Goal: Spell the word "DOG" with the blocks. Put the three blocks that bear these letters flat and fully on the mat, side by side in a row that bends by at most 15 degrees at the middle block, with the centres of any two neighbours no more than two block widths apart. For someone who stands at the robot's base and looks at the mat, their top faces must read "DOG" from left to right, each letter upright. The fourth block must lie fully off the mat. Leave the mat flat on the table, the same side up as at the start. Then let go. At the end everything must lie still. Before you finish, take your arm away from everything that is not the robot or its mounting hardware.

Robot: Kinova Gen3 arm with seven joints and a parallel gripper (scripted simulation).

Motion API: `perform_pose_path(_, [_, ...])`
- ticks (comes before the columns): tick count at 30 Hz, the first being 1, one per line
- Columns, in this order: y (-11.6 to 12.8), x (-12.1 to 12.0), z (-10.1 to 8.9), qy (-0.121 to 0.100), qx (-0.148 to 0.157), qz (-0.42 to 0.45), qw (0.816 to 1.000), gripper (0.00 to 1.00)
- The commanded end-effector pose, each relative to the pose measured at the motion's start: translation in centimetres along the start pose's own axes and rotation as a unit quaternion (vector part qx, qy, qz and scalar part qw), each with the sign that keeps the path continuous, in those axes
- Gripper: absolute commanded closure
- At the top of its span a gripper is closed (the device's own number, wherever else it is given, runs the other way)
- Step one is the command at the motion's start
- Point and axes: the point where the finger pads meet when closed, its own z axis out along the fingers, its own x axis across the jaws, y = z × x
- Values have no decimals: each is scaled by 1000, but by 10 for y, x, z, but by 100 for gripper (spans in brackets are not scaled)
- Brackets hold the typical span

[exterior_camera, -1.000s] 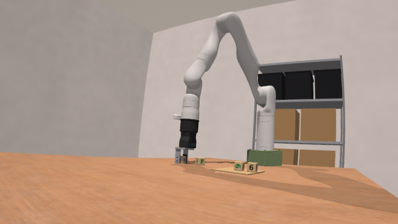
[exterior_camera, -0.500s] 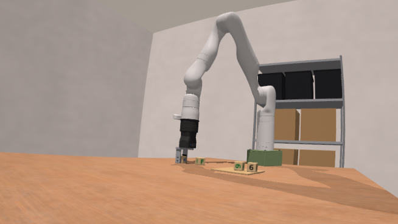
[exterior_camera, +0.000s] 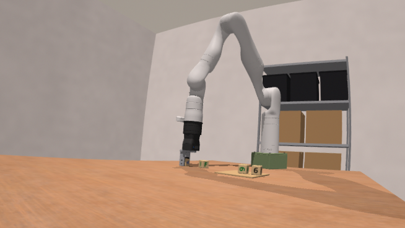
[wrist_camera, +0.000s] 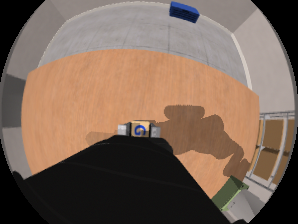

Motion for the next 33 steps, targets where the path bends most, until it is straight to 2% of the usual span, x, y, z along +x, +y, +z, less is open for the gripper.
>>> perform_pose_path(1, [0, -1, -1, -1, 0, 0, 1000, 43])
perform_pose_path(26, [0, -1, -1, -1, 0, 0, 1000, 43])
perform_pose_path(29, [0, -1, -6, -1, 0, 0, 1000, 43])
perform_pose_path(33, [0, -1, -25, -1, 0, 0, 1000, 43])
